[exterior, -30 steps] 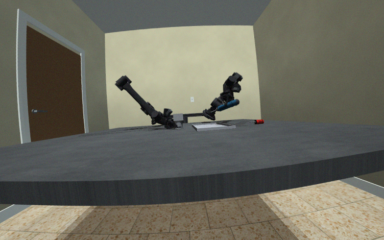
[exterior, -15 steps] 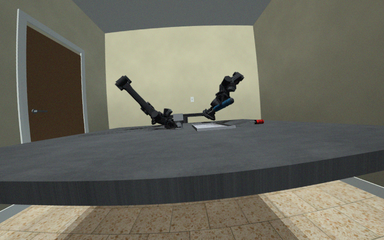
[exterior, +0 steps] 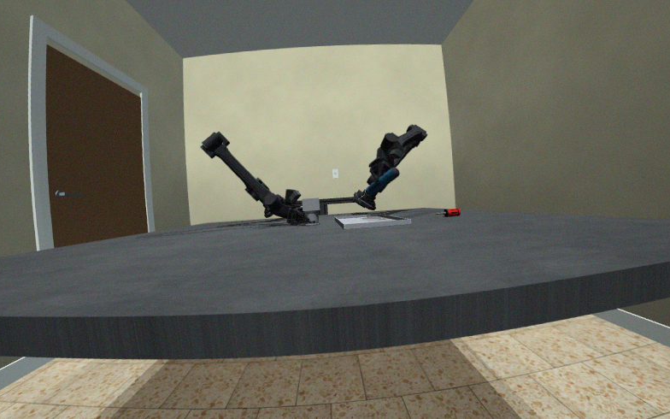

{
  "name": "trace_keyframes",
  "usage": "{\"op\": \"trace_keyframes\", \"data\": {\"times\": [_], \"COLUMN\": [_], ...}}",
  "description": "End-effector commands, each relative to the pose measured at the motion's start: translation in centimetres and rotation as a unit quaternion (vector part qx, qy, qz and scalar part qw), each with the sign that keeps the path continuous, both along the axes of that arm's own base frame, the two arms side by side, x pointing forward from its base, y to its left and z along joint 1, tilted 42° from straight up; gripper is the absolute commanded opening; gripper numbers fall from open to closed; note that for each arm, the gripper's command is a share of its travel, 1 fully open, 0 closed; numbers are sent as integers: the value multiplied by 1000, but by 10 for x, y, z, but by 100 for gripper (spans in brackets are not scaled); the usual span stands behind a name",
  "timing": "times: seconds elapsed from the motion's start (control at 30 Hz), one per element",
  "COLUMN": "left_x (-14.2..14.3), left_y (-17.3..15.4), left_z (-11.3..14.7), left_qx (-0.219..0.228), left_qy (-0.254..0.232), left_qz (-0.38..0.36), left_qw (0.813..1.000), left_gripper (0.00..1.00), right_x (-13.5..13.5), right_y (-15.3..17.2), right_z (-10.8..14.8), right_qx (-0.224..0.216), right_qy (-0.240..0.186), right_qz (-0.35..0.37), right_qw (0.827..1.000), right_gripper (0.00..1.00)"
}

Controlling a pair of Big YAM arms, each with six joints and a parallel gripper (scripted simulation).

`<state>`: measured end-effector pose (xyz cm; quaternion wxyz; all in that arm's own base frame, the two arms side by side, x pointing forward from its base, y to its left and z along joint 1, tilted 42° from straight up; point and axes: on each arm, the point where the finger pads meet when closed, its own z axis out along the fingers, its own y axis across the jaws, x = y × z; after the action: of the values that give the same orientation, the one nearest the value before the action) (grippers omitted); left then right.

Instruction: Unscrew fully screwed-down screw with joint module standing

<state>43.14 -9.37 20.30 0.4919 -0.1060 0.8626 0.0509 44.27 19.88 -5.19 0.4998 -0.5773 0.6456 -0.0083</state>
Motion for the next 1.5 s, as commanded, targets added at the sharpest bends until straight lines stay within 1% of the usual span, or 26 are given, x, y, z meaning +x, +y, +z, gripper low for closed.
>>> {"op": "trace_keyframes", "data": {"times": [0.0,0.03,0.13,0.17,0.2,0.33,0.4,0.5,0.53,0.57,0.6,0.7,0.73,0.77,0.9,0.97,1.07,1.1,1.13,1.17,1.27,1.3,1.33,1.47], "left_x": [8,8,8,4,4,5,8,5,6,10,10,10,6,5,4,6,2,2,7,7,7,2,0,-2], "left_y": [-22,-22,-22,-23,-26,-38,-46,-53,-57,-59,-59,-59,-60,-62,-74,-82,-89,-92,-95,-95,-96,-95,-98,-109], "left_z": [26,31,31,9,5,1,6,-3,-3,16,22,22,-1,-6,-9,-4,-13,-12,7,12,12,-10,-15,-18], "left_qx": [2,-1,-1,11,16,28,31,42,45,37,35,35,47,51,63,67,78,81,72,70,70,82,87,99], "left_qy": [-36,-41,-41,-23,-21,-28,-36,-36,-38,-56,-62,-62,-44,-41,-49,-59,-59,-62,-80,-85,-85,-67,-65,-74], "left_qz": [-34,-34,-34,-39,-45,-66,-76,-92,-97,-96,-96,-96,-102,-107,-127,-137,-152,-157,-155,-154,-154,-161,-167,-185], "left_qw": [999,999,999,999,999,997,996,994,993,993,993,993,993,992,989,987,983,982,982,982,982,981,980,975], "left_gripper": [42,42,42,42,42,42,42,42,42,42,42,42,42,42,42,42,42,42,42,42,42,42,42,42], "right_x": [2,2,2,2,2,2,2,2,2,2,2,2,2,2,2,2,2,2,2,2,2,2,2,2], "right_y": [3,3,3,3,3,3,3,3,3,3,3,3,3,3,3,3,3,3,3,3,3,3,3,3], "right_z": [4,4,4,4,4,4,4,4,4,4,4,4,4,4,4,4,4,4,4,4,4,4,4,4], "right_qx": [4,4,4,4,4,4,4,4,4,4,4,4,4,4,4,4,4,4,4,4,4,4,4,4], "right_qy": [-6,-6,-6,-6,-6,-6,-6,-6,-6,-6,-6,-6,-6,-6,-6,-6,-6,-6,-6,-6,-6,-6,-6,-6], "right_qz": [1,1,1,1,1,1,1,1,1,1,1,1,1,1,1,1,1,1,1,1,1,1,1,1], "right_qw": [1000,1000,1000,1000,1000,1000,1000,1000,1000,1000,1000,1000,1000,1000,1000,1000,1000,1000,1000,1000,1000,1000,1000,1000], "right_gripper": [59,59,59,59,59,59,59,59,59,59,59,59,59,59,59,59,59,59,59,59,59,59,59,59]}}
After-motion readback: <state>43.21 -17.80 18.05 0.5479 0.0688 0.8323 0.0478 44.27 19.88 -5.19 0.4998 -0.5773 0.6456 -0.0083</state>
